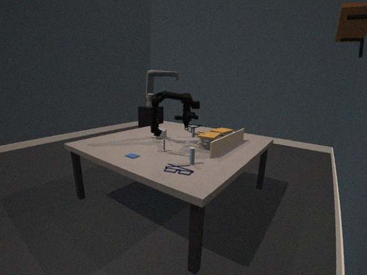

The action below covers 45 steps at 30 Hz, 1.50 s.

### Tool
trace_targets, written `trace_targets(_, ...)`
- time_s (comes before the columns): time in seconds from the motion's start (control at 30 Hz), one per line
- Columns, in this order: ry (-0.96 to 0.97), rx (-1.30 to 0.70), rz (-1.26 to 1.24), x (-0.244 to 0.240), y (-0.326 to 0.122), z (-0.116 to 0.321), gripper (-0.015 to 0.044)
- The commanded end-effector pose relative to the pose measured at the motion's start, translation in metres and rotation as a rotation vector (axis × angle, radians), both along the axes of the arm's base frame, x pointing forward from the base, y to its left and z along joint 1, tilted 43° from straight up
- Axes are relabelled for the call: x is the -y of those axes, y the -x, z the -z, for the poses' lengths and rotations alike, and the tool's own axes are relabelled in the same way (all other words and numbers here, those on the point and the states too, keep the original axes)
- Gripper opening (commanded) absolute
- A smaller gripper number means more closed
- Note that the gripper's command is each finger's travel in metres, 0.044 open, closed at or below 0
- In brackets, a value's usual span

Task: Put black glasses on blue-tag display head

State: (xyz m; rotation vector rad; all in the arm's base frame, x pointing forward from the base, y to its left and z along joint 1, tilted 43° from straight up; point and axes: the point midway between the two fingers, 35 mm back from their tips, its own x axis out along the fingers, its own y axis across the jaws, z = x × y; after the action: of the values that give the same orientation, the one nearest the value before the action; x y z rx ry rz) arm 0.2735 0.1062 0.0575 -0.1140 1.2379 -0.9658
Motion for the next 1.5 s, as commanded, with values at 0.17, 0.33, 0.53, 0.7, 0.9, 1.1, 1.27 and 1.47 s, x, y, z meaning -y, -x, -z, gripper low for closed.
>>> trace_targets(0.17,-0.021,0.303,0.324,0.047,-0.018,-0.050,0.0000)
trace_targets(0.33,-0.023,0.479,0.519,0.077,-0.020,-0.077,0.0000)
trace_targets(0.53,-0.017,0.693,0.754,0.114,-0.016,-0.110,0.0000)
trace_targets(0.7,-0.004,0.875,0.948,0.144,-0.006,-0.136,0.0000)
trace_targets(0.9,0.004,0.967,1.043,0.159,0.001,-0.148,0.0000)
trace_targets(1.1,0.003,0.967,1.043,0.163,0.001,-0.144,0.0000)
trace_targets(1.27,0.002,0.967,1.044,0.176,-0.001,-0.130,0.0000)
trace_targets(1.47,0.004,0.968,1.043,0.193,0.000,-0.112,0.0000)
